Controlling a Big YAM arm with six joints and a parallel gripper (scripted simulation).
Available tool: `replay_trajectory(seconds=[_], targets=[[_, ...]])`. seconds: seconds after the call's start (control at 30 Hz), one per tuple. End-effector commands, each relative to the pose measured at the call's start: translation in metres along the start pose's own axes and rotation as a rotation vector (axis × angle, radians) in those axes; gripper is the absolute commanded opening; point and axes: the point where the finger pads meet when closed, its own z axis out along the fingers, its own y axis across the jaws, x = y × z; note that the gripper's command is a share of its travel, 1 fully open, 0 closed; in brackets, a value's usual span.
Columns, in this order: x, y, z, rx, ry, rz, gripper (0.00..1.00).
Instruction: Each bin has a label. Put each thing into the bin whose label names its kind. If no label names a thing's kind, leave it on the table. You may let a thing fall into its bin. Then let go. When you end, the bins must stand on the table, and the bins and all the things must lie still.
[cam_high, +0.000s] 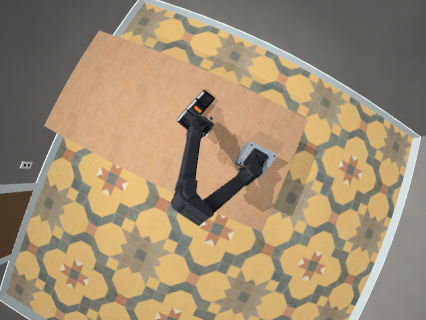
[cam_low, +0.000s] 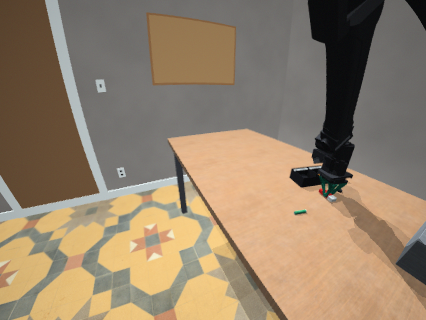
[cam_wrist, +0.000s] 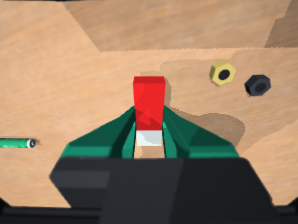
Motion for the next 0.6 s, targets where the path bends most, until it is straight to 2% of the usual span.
replay_trajectory(seconds=[0.0,0.37,0.43,0.47,0.57], targets=[[-0.025,0.001,-0.030,-0.006,-0.064,-0.024,0.18],[-0.026,0.000,-0.070,-0.002,-0.068,-0.027,0.18],[-0.026,0.000,-0.070,-0.002,-0.068,-0.027,0.18],[-0.022,-0.006,-0.062,-0.010,-0.046,-0.007,0.18],[-0.022,-0.007,-0.062,-0.009,-0.046,-0.007,0.18]])
